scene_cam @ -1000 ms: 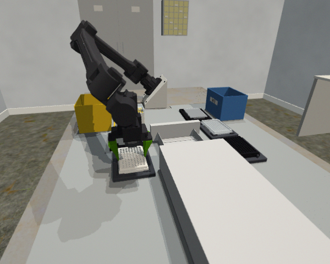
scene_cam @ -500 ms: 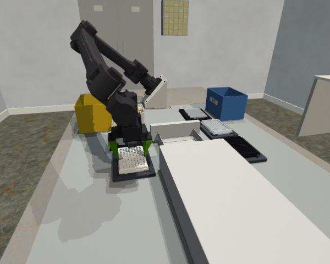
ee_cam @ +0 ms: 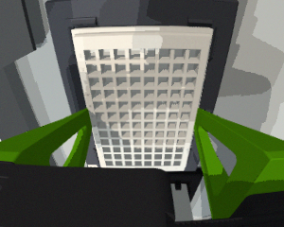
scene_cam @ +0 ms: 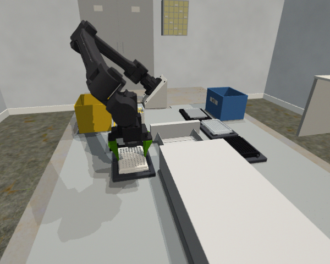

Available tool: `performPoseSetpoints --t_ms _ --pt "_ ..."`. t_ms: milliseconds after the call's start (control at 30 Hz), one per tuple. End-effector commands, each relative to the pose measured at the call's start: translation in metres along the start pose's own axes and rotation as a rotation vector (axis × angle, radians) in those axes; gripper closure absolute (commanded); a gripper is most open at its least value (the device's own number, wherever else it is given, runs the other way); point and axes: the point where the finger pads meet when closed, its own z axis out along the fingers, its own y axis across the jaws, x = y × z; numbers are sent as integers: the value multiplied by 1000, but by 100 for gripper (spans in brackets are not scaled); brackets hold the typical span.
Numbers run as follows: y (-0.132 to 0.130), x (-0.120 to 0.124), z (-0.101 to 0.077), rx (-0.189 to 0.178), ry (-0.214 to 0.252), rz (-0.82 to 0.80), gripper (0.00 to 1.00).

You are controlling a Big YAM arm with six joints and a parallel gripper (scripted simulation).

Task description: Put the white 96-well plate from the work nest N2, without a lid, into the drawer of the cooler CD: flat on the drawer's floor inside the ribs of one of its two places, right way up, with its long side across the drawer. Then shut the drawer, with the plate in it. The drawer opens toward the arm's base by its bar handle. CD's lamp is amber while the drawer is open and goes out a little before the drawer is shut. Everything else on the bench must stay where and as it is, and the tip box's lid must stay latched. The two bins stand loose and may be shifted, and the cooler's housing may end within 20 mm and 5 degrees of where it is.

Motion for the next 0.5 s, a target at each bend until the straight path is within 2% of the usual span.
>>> performPoseSetpoints --t_ms 0,467 --pt "-10 -8 9 12 1 19 100" --pt "-10 -8 9 12 1 19 100"
